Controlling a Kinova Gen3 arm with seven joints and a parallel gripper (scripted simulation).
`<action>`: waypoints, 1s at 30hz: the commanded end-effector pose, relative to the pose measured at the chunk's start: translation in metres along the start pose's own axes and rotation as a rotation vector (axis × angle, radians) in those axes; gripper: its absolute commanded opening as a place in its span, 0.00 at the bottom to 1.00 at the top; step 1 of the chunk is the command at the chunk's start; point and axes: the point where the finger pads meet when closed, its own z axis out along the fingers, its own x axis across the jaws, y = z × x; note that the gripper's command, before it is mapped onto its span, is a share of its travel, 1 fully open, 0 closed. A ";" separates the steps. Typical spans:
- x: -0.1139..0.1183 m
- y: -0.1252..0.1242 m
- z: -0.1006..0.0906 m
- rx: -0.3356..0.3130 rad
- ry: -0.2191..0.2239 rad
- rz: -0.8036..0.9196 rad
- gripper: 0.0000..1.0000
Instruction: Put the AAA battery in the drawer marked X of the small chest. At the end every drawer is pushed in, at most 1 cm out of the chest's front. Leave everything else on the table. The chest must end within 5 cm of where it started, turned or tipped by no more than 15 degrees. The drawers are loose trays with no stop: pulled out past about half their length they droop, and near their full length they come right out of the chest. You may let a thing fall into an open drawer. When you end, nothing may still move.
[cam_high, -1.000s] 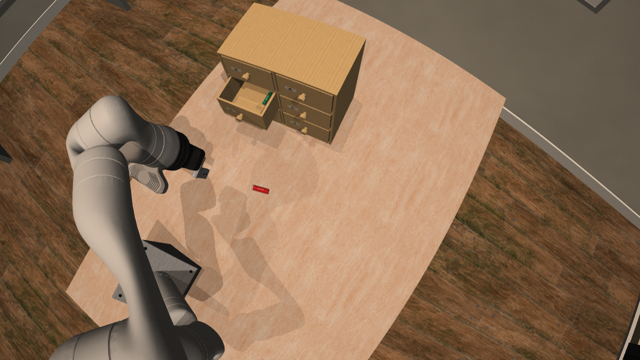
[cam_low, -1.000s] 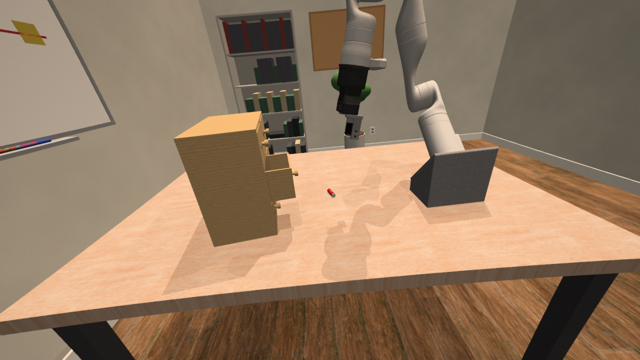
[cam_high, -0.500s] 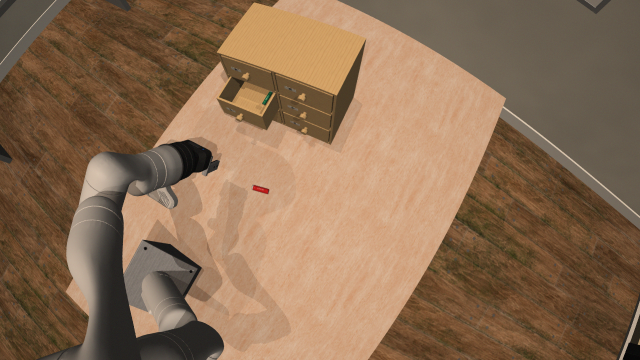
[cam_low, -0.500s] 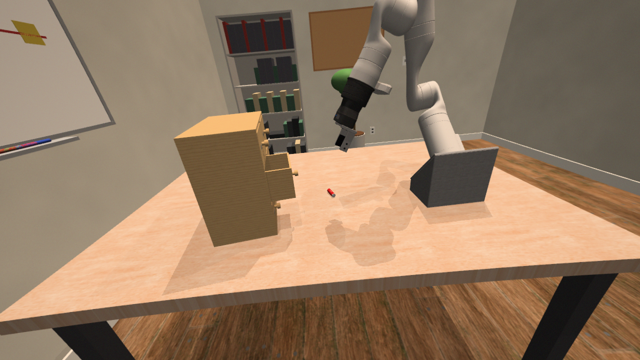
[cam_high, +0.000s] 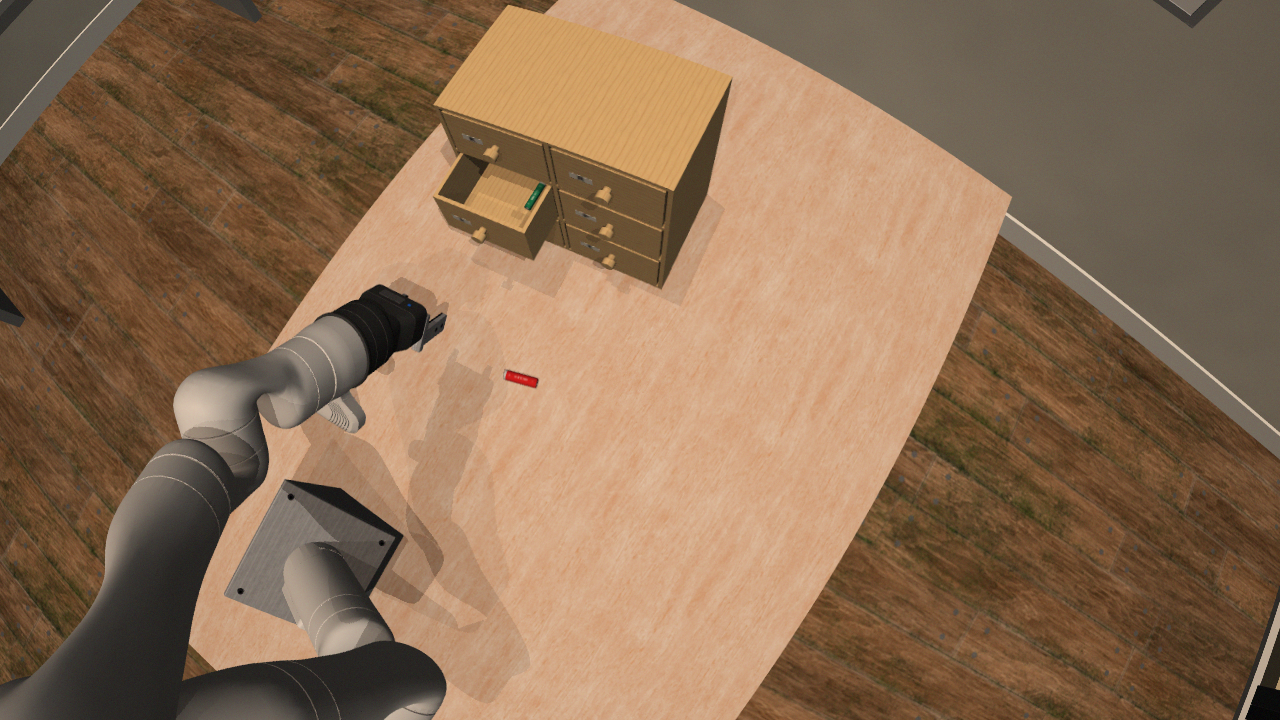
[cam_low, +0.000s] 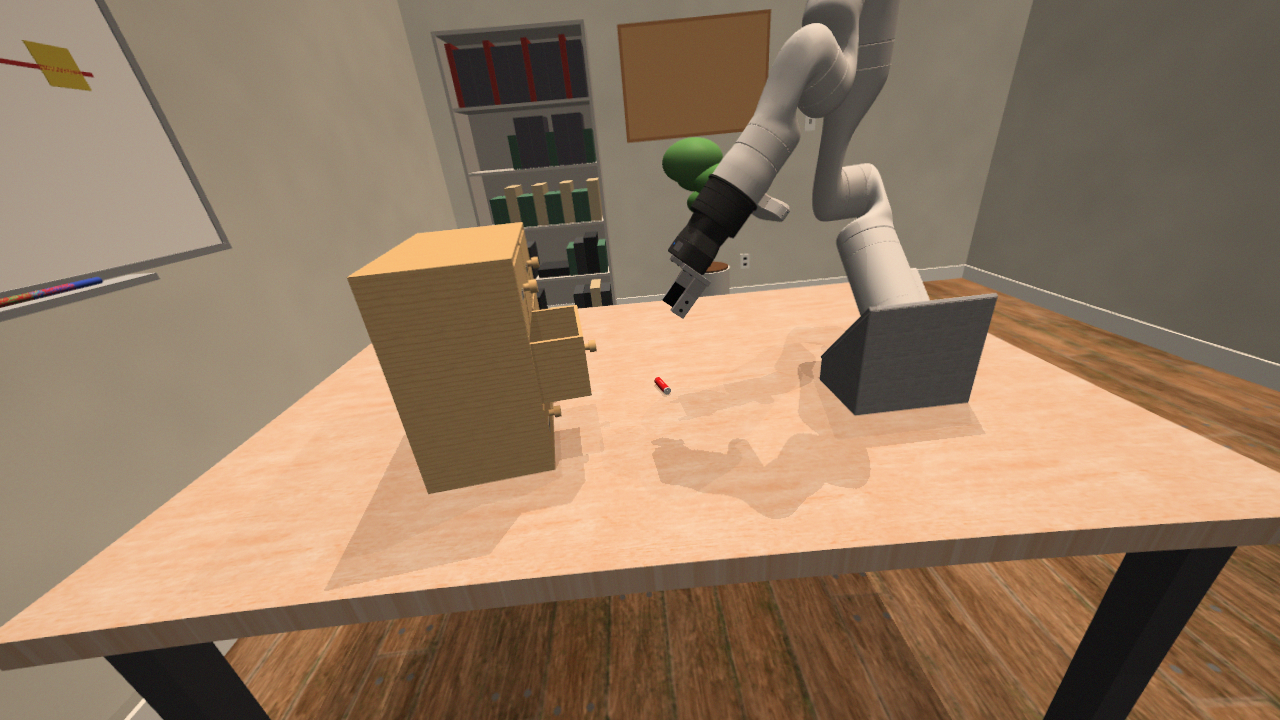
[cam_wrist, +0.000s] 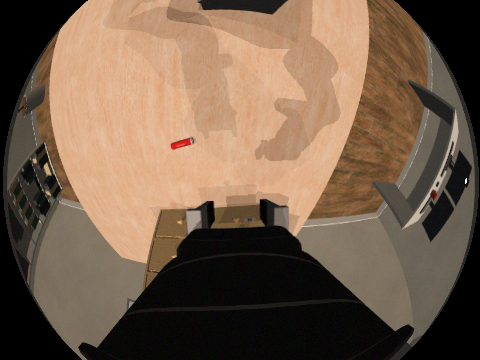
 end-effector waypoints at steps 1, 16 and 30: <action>-0.001 -0.006 0.002 -0.034 -0.012 -0.029 1.00; -0.002 -0.007 0.013 -0.109 -0.016 -0.030 1.00; -0.002 -0.008 0.020 -0.160 -0.015 -0.030 1.00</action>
